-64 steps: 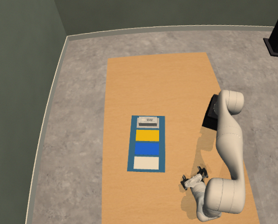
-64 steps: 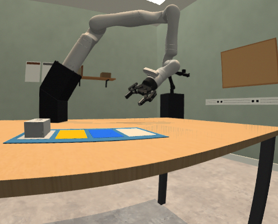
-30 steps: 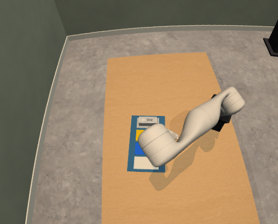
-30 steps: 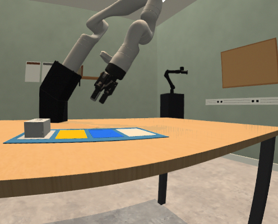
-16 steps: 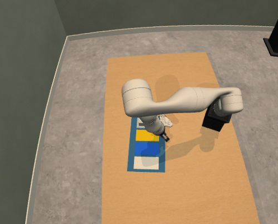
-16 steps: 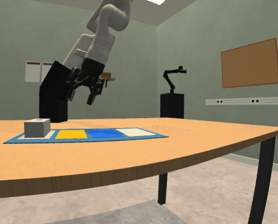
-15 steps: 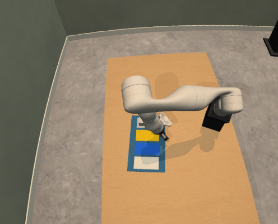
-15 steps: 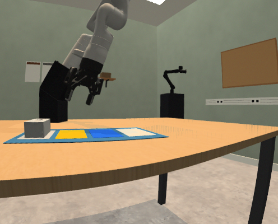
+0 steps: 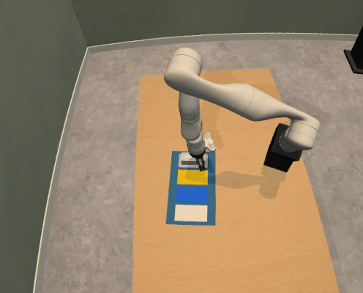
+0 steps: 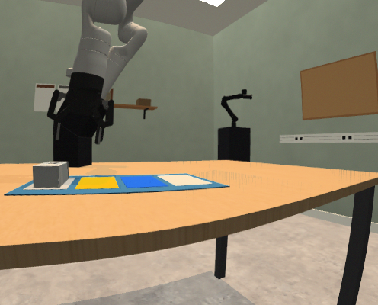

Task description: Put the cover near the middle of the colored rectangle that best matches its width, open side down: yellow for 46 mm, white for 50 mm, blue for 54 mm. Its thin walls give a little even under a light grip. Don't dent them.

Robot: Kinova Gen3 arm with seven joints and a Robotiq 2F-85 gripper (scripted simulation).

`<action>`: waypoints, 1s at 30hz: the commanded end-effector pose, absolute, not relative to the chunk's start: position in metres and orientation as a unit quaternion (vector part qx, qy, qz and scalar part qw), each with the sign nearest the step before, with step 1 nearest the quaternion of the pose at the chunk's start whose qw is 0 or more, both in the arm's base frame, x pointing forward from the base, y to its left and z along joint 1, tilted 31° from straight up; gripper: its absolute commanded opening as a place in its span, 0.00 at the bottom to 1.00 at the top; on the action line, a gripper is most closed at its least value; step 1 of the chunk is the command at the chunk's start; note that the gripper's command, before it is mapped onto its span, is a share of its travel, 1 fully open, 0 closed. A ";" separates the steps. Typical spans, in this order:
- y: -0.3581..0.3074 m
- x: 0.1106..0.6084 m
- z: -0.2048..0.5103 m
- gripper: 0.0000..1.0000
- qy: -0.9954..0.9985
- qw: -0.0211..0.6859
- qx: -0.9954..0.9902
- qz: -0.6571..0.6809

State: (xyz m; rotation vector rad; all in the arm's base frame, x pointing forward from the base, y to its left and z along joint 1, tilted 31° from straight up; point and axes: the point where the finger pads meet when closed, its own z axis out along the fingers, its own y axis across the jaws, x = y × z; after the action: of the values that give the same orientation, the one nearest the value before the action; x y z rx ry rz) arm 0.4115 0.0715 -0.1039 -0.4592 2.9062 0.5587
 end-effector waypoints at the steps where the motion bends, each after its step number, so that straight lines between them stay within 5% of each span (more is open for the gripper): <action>1: 0.056 0.425 -0.114 1.00 0.967 0.078 -0.102 0.219; 30: 0.029 0.448 -0.127 1.00 0.963 0.092 -0.012 0.252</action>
State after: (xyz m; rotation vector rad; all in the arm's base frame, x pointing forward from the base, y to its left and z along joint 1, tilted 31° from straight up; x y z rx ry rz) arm 0.4479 0.0295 -0.1274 -0.0357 2.8614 0.7511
